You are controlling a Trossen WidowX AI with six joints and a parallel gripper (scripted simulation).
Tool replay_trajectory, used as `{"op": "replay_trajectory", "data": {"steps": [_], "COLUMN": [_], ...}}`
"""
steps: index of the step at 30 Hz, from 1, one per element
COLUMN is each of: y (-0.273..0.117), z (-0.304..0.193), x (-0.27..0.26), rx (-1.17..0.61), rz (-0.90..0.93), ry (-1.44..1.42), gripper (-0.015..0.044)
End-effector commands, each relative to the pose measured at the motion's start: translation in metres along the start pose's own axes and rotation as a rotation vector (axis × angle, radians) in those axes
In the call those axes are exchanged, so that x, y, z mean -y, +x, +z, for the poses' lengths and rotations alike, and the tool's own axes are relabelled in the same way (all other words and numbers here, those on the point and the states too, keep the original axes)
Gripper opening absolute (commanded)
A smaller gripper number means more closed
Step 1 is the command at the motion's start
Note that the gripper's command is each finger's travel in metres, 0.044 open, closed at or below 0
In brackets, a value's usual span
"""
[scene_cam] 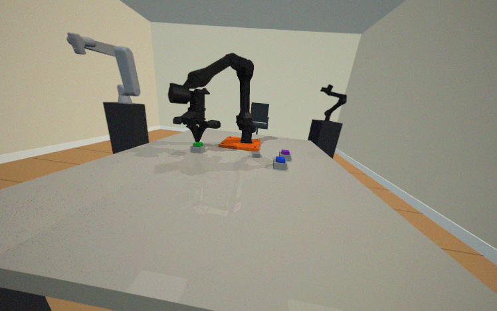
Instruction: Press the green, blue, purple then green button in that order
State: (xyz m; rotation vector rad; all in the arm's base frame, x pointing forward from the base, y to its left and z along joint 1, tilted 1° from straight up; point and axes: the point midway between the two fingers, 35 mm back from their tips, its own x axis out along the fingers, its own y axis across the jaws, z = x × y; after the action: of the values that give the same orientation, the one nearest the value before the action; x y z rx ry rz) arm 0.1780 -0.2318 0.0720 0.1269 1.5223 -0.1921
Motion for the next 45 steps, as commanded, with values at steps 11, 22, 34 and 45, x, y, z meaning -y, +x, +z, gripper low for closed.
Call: {"op": "replay_trajectory", "data": {"steps": [11, 22, 34, 45], "y": [0.012, 0.012, -0.022, -0.083], "z": [-0.002, -0.002, -0.002, -0.001], "x": [-0.001, -0.001, -0.001, 0.000], "rx": [-0.014, -0.014, -0.014, -0.014], "rz": [0.005, 0.005, 0.005, 0.005], "ry": [-0.005, -0.005, -0.005, -0.005], "gripper": [0.0020, 0.0020, 0.0020, 0.0020]}}
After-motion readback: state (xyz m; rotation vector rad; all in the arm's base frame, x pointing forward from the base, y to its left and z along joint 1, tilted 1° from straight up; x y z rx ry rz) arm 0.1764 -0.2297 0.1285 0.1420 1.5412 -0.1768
